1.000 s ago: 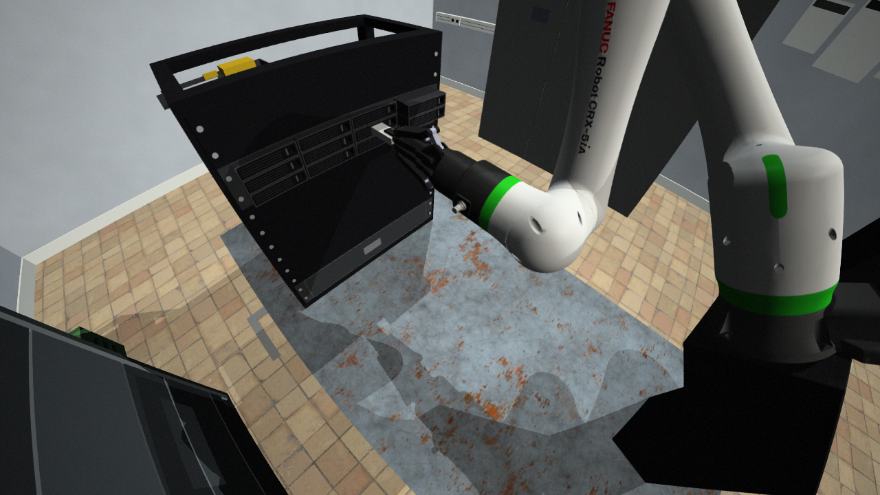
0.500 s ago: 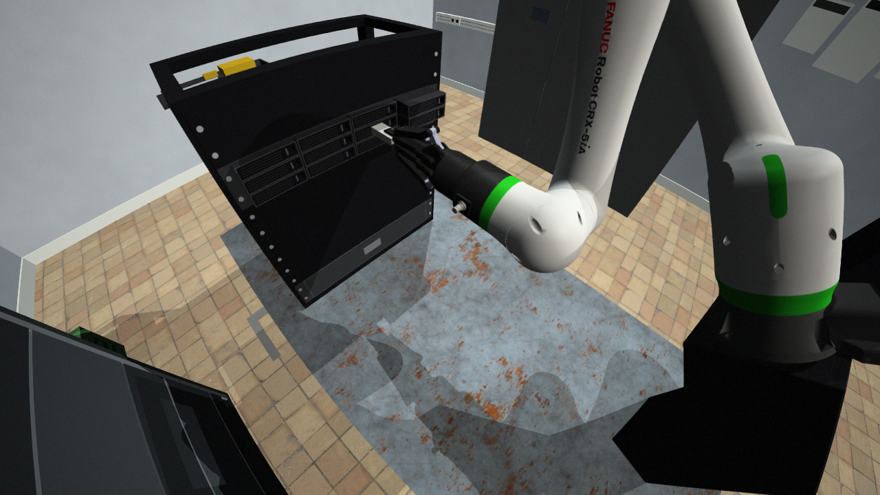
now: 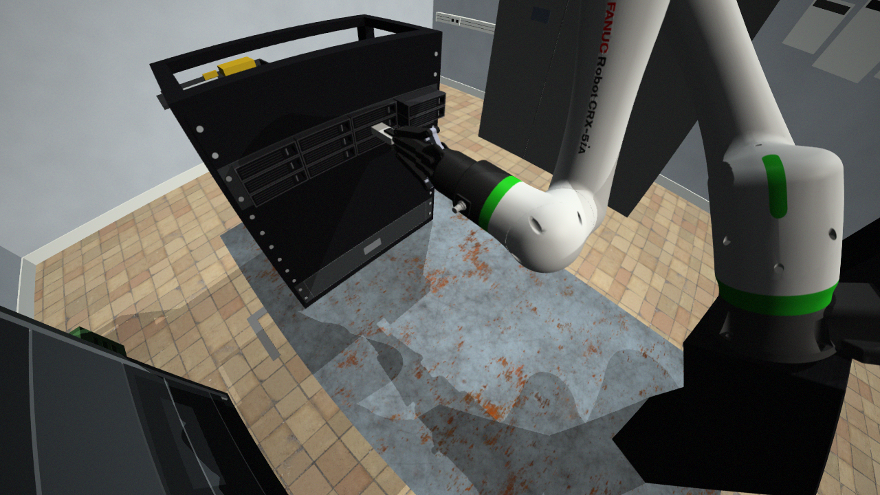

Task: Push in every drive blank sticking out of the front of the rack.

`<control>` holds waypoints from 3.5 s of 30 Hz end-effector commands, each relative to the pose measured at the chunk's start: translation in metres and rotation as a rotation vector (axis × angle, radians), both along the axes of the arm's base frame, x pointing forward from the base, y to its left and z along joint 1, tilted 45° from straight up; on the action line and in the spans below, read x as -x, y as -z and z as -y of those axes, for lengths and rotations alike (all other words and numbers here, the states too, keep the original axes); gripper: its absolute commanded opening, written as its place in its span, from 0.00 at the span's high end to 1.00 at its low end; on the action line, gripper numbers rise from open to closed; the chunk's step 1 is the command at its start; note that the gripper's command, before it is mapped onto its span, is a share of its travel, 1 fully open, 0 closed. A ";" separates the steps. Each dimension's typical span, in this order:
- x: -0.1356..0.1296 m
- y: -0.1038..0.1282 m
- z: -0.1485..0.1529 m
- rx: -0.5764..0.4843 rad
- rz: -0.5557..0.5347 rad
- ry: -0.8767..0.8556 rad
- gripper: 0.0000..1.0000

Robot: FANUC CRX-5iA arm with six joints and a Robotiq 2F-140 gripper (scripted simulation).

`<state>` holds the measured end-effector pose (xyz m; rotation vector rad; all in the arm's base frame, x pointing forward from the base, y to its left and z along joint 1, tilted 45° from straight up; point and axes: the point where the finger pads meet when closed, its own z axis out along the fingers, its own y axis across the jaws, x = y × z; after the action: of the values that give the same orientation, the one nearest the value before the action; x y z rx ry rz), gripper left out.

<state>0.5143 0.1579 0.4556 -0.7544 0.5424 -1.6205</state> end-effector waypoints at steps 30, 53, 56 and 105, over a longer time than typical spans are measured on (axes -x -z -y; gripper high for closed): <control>0.000 -0.001 0.000 0.000 0.001 0.000 0.90; 0.000 -0.001 0.000 0.000 0.001 0.000 0.90; 0.000 -0.001 0.000 0.000 0.001 0.000 0.90; 0.060 0.055 0.005 0.000 0.001 0.000 0.90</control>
<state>0.4549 0.1530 0.4005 -0.7548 0.5426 -1.6204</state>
